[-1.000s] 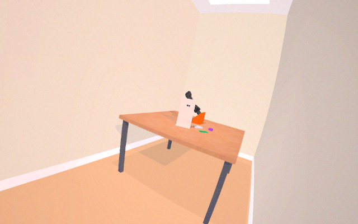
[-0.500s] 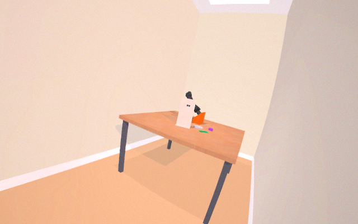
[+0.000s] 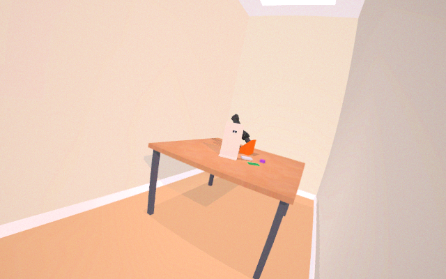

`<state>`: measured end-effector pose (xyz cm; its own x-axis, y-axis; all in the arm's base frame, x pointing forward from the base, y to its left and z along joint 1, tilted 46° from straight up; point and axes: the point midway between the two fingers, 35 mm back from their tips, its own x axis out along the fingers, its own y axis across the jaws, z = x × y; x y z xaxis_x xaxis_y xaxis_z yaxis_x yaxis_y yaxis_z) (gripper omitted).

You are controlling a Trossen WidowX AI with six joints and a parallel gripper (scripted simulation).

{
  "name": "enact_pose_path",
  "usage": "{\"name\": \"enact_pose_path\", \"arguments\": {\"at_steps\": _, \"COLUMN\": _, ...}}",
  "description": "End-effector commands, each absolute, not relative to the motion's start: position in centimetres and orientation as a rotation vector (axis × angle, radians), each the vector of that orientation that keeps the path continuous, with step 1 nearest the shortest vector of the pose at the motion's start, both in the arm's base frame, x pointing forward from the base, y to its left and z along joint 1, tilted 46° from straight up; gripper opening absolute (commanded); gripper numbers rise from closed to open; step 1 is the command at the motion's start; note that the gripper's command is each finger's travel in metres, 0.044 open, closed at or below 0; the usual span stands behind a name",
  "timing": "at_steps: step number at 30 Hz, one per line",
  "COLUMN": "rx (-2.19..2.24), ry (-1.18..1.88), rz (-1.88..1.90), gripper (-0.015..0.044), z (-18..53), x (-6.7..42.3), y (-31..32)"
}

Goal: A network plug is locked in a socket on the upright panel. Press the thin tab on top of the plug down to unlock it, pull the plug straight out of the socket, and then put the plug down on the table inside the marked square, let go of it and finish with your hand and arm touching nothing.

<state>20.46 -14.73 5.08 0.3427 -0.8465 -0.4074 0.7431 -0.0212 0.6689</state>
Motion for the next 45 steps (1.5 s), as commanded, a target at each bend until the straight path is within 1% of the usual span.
{"name": "enact_pose_path", "arguments": {"at_steps": 1, "rx": 0.967, "ry": -0.142, "rz": -1.272, "gripper": 0.0156, "z": 5.4, "x": 20.7, "y": -14.5}}
{"name": "enact_pose_path", "arguments": {"at_steps": 45, "rx": 0.966, "ry": -0.139, "rz": -1.279, "gripper": 0.0156, "z": 7.6, "x": 21.0, "y": -11.8}}
